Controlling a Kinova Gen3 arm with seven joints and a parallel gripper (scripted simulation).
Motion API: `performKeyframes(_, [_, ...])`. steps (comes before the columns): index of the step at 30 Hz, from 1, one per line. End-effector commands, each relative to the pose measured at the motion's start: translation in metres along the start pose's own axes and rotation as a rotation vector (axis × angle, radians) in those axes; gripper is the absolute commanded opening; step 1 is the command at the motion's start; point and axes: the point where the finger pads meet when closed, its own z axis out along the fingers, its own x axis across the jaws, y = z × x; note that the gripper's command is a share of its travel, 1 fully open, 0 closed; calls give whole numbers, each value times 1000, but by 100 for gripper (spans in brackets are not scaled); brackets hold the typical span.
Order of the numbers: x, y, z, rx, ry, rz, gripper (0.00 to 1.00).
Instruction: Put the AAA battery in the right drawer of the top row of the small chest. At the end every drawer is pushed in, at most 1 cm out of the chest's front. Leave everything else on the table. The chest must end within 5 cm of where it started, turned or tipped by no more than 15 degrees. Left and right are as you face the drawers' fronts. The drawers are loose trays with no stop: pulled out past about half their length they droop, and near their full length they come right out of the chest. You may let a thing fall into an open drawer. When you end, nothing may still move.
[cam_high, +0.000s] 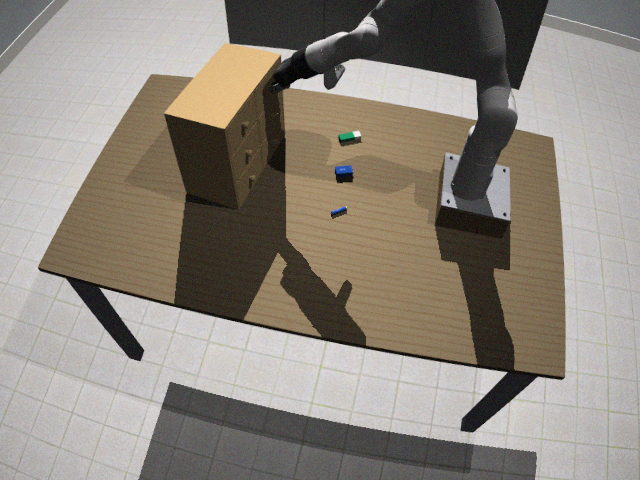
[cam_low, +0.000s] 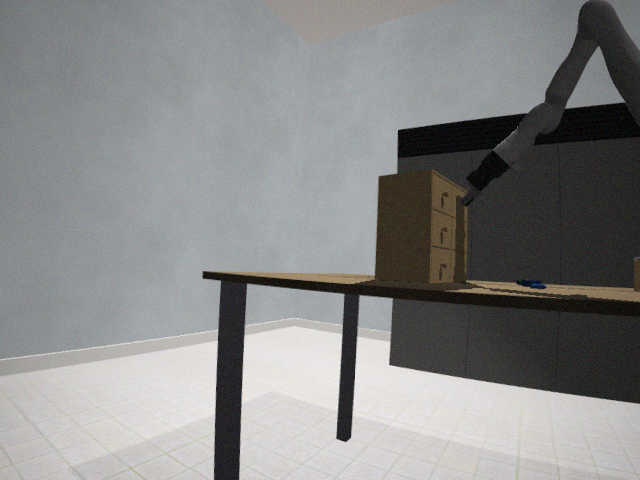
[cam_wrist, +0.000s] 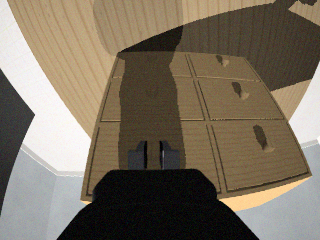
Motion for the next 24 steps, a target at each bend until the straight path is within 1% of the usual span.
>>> performKeyframes(1, [2,-1,1,4,4,-5,37])
performKeyframes(24, [1,-2,-2,1,3,-5,37])
